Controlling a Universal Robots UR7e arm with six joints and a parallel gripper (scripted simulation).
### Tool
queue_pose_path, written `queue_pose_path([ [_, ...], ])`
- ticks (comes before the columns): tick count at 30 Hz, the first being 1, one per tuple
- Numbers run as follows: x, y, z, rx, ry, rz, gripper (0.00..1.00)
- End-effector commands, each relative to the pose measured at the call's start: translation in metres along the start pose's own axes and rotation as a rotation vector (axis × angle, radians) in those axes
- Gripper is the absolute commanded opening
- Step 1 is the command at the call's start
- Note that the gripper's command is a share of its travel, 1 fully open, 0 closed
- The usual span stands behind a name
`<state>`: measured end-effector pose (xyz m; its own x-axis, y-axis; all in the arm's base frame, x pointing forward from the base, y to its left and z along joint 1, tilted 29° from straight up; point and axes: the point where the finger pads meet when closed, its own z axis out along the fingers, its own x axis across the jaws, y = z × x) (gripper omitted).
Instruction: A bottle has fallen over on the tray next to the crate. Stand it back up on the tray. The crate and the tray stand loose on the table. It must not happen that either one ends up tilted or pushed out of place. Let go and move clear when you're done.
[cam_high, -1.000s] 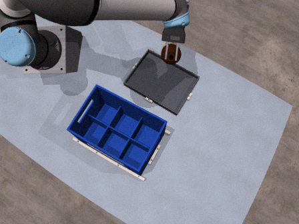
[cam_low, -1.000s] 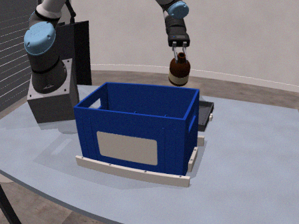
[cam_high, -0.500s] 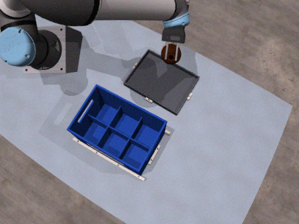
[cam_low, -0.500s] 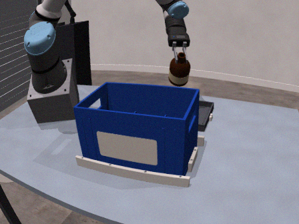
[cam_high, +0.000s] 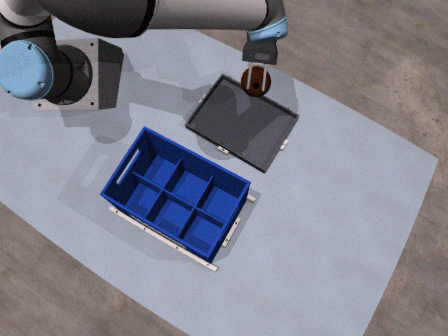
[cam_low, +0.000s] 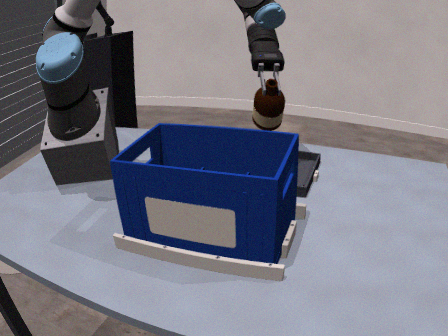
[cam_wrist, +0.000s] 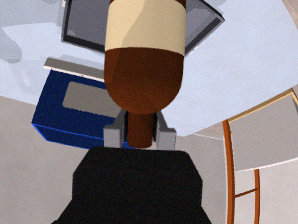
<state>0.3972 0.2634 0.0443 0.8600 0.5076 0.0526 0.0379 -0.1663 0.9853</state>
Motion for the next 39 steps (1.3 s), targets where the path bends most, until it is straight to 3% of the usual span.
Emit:
queue_pose_path([
  [1, -0.0002, -0.0006, -0.0002, -0.025, -0.004, 0.002, 0.00],
  [22, 0.0004, 0.0001, -0.0009, -0.137, 0.002, 0.002, 0.00],
  [39, 0.0010, 0.0008, -0.0013, -0.151, 0.005, 0.002, 0.00],
])
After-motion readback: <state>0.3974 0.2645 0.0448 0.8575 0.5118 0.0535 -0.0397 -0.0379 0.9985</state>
